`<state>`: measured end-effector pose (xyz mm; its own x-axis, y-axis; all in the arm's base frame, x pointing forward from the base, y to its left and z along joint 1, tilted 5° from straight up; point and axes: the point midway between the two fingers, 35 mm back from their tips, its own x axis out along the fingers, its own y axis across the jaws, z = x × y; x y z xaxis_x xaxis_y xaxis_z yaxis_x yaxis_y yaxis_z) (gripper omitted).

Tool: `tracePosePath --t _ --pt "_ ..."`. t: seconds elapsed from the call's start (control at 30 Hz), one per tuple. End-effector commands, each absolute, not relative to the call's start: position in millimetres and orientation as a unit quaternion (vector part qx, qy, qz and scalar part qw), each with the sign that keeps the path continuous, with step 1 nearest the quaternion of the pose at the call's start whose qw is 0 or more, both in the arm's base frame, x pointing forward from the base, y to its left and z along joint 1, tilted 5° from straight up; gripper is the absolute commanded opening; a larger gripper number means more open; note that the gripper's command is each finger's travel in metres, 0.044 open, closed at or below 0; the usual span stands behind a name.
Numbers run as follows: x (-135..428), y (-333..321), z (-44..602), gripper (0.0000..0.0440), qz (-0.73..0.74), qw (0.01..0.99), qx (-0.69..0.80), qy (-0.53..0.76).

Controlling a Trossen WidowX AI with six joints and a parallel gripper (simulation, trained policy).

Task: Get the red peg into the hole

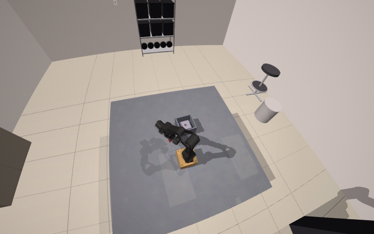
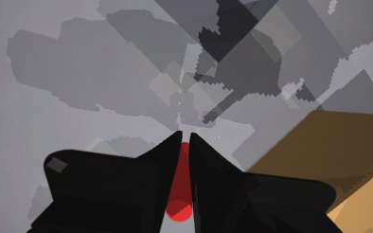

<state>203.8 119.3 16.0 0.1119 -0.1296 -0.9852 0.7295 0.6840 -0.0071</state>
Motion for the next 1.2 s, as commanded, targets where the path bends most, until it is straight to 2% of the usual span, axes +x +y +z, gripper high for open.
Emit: tracePosePath --t 0.0,0.47,1.17 --pt "217 115 33 0.0 -0.301 0.715 0.249 0.58" --pt "265 81 79 0.0 -0.32 0.729 0.254 0.55" --pt "313 0 86 0.0 -0.373 0.701 0.299 0.529"
